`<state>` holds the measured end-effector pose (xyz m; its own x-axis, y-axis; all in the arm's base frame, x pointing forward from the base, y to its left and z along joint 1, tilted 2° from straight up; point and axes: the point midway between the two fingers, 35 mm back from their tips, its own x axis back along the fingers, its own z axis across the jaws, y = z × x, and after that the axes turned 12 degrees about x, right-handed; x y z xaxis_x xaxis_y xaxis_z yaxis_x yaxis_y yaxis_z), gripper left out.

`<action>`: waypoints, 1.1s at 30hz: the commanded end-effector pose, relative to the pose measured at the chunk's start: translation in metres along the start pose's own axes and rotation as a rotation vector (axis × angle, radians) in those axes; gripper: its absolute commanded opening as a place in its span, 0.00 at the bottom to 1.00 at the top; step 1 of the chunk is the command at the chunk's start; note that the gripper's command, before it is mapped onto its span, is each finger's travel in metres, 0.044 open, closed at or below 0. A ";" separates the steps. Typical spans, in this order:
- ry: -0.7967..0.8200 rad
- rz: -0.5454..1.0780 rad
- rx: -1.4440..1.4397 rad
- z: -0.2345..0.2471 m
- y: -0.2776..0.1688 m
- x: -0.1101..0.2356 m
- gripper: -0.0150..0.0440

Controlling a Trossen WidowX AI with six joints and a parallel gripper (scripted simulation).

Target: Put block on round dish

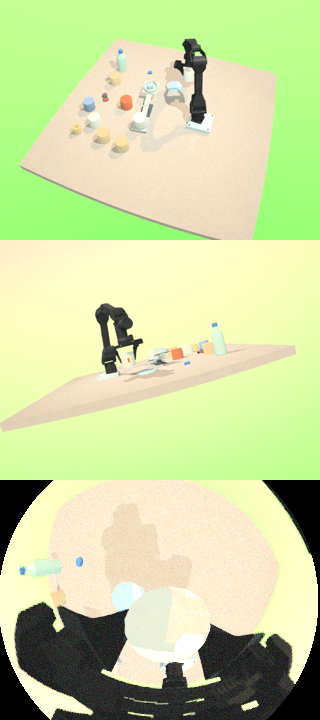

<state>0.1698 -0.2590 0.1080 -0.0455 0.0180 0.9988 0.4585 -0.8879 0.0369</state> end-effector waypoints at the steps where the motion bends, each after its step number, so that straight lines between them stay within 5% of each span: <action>1: 0.007 -0.008 0.002 -0.017 -0.004 -0.004 0.25; 31: 0.007 -0.008 0.002 -0.017 -0.004 -0.064 0.25; 33: 0.004 -0.011 0.001 -0.017 -0.003 -0.057 0.34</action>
<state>0.1558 -0.2654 0.0494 -0.0538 0.0253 0.9982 0.4590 -0.8872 0.0472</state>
